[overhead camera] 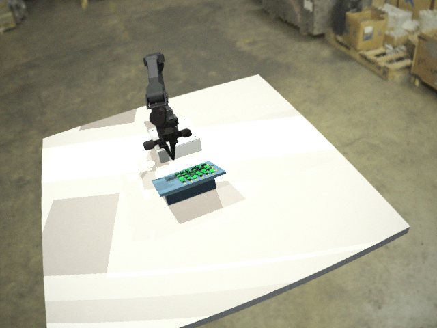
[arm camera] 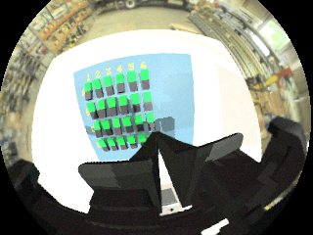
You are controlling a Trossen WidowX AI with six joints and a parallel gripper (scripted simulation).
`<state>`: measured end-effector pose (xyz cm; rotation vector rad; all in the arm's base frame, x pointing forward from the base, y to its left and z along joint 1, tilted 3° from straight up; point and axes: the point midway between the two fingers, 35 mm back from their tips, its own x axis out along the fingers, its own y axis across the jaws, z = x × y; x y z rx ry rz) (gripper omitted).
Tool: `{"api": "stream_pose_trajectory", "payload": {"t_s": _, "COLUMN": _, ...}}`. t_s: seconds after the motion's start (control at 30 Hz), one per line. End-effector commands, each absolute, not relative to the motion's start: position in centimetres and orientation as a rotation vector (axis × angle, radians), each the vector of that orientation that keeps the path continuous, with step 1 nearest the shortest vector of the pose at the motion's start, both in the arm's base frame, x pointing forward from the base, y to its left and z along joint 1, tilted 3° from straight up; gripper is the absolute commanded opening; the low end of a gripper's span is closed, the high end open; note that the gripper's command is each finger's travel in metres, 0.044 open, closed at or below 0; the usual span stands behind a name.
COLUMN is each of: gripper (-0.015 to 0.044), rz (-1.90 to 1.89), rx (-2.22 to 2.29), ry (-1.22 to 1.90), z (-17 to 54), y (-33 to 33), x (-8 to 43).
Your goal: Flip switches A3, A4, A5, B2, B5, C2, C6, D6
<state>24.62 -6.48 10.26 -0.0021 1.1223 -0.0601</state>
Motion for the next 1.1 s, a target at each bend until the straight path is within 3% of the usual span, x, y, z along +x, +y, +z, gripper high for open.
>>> {"api": "stream_pose_trajectory", "payload": {"t_s": 0.0, "gripper": 0.0, "rz": -0.058, "rx": 0.002, "ry": 1.132, "z": 9.0, "y": -6.3, "x": 21.7}}
{"api": "stream_pose_trajectory", "payload": {"t_s": 1.07, "gripper": 0.0, "rz": -0.058, "rx": 0.002, "ry": 1.156, "z": 5.4, "y": -6.5, "x": 23.2}}
